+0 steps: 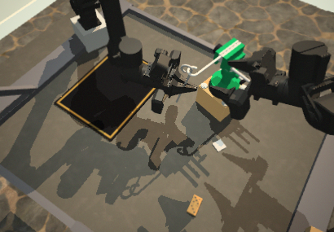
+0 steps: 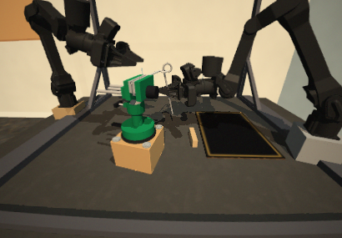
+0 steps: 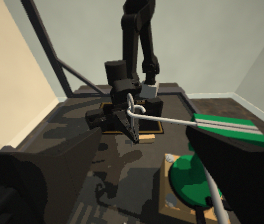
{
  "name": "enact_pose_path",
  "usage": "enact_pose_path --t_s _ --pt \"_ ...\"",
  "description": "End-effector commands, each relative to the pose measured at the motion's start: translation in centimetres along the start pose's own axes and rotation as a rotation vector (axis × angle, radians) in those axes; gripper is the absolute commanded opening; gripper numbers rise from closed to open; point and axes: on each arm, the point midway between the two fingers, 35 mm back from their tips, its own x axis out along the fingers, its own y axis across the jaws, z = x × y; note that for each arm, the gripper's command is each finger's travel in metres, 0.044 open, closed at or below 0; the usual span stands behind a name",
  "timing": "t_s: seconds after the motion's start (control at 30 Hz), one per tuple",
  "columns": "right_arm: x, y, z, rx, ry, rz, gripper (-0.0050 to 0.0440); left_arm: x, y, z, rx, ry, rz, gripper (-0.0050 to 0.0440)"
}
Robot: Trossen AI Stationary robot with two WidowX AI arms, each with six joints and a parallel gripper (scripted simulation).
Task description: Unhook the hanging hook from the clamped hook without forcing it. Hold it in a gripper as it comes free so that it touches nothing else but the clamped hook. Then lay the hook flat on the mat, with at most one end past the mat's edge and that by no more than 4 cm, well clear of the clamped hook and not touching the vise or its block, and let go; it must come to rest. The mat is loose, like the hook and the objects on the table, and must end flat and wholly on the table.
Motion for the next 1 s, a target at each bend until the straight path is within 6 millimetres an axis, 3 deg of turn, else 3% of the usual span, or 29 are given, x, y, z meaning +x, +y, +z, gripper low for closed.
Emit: enact_pose_path --t_s 0.0,0.97 --pt "-0.4 0.1 1.0 -0.018 -0.024 0.0 0.044 0.1 -0.1 1.6 -0.026 -0.024 0.002 0.0" --pt "-0.4 0.1 1.0 -0.018 -0.024 0.0 0.044 0.3 0.0 2.8 -0.026 -0.025 0.002 0.0"
